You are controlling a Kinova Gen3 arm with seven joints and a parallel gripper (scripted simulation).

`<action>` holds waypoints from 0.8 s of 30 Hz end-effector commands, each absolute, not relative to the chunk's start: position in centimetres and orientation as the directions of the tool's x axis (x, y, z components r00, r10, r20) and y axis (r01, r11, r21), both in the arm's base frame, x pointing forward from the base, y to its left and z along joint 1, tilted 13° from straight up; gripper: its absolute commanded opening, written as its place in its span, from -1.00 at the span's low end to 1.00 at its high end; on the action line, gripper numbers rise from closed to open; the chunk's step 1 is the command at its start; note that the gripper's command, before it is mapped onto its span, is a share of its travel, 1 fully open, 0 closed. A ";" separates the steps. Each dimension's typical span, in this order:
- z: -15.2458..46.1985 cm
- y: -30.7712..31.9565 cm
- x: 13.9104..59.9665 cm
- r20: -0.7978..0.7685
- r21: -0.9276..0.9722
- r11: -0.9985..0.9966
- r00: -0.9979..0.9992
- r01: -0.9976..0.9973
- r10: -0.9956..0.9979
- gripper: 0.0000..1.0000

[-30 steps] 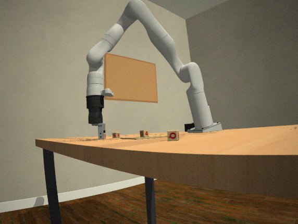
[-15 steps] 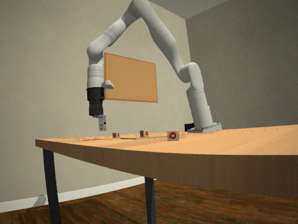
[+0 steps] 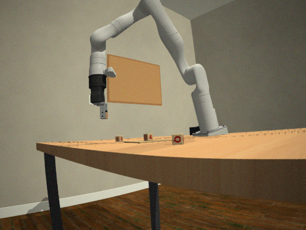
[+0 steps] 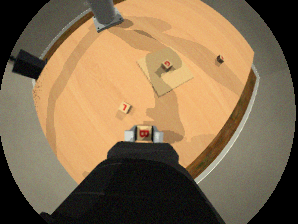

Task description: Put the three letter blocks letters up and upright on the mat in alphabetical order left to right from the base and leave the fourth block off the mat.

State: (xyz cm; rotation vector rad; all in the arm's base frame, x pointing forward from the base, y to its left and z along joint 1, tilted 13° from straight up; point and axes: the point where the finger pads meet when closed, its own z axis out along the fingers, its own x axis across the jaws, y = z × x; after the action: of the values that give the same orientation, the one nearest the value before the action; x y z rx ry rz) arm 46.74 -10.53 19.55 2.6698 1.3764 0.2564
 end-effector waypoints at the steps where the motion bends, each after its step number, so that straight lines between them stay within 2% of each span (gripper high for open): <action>1: 19.8 -10.5 46.8 0.096 0.195 -0.575 0.568 0.794 0.817 -0.01; 24: 19.7 -8.9 46.4 0.102 0.190 -0.618 0.611 0.763 0.785 -0.01</action>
State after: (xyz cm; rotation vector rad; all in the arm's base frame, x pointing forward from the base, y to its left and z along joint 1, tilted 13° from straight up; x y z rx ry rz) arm 46.45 -9.65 19.61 2.7049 1.3024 0.2597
